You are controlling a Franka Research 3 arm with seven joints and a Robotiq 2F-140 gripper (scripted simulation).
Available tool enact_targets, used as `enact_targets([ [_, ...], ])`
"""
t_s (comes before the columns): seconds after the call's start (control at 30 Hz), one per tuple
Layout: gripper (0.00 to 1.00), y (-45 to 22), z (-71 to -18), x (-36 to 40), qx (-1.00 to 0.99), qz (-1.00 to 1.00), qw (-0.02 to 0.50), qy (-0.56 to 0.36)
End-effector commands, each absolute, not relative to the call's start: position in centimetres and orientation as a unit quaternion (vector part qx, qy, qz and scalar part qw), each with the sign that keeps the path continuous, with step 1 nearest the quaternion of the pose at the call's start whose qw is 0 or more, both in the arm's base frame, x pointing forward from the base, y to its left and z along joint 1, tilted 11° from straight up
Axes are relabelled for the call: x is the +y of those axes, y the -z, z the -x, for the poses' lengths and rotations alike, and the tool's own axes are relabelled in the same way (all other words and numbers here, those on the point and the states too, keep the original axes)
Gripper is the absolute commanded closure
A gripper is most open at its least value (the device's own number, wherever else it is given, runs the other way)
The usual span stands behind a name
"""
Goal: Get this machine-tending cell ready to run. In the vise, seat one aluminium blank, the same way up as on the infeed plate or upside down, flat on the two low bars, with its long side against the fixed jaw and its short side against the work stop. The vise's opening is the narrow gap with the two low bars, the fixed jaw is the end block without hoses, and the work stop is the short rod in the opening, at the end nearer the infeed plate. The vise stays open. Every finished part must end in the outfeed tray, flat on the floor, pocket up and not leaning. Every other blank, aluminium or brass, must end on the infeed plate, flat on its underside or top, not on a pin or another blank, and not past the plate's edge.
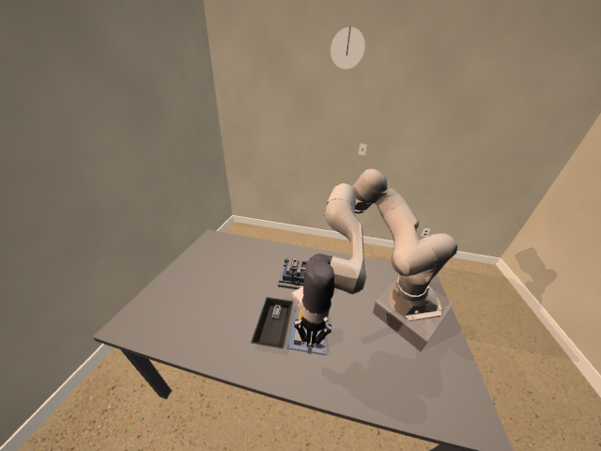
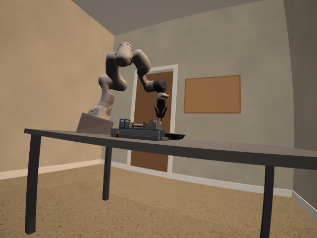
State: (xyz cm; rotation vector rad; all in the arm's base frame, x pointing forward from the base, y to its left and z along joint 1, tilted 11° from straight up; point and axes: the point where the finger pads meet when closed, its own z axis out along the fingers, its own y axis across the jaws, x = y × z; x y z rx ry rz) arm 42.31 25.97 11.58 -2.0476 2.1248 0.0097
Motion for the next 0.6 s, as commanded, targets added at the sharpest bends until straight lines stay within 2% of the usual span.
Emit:
enact_targets([
  [0.0, 1.00, -11.7, -42.4, 26.0, 0.718, 0.689, 0.096, -0.003],
  [0.57, 1.00, -14.4, -42.0, 25.6, 0.718, 0.689, 0.096, -0.003],
])
